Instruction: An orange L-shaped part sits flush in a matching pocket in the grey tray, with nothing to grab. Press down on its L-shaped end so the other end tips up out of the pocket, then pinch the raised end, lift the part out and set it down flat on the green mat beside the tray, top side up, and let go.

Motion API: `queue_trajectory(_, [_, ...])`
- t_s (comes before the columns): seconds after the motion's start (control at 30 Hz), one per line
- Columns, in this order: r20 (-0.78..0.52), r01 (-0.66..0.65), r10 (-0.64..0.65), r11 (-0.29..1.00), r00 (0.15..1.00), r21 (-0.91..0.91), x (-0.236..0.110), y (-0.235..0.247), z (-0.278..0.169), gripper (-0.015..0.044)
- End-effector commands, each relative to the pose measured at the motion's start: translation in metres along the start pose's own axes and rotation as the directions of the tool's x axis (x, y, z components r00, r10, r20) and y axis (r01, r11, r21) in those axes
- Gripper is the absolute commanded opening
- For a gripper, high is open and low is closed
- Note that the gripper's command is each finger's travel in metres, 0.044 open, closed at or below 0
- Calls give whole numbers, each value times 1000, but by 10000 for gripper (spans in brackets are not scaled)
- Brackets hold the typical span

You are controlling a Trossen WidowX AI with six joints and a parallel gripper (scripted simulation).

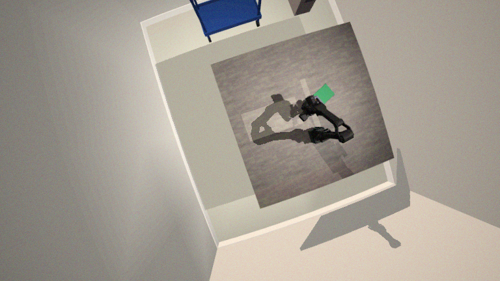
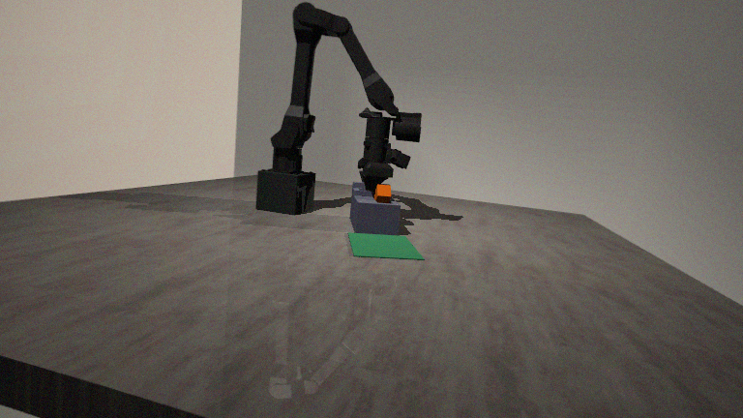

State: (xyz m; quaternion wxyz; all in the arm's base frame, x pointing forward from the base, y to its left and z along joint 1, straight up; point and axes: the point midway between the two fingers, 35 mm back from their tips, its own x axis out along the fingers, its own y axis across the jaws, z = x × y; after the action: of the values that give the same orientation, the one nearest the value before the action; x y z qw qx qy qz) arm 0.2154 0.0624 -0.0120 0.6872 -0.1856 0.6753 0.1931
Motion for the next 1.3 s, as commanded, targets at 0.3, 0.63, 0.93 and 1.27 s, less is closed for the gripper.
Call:
queue_trajectory(0.3, [7,10,-10,1000,1000,2,-80,-7,5,180])
queue_trajectory(0.63, [20,12,-12,1000,1000,8,-101,-9,4,180])
queue_trajectory(0.93, [20,12,-12,1000,1000,8,-101,-9,4,180])
queue_trajectory(1.27, [20,12,-12,1000,1000,8,-101,-9,4,180])
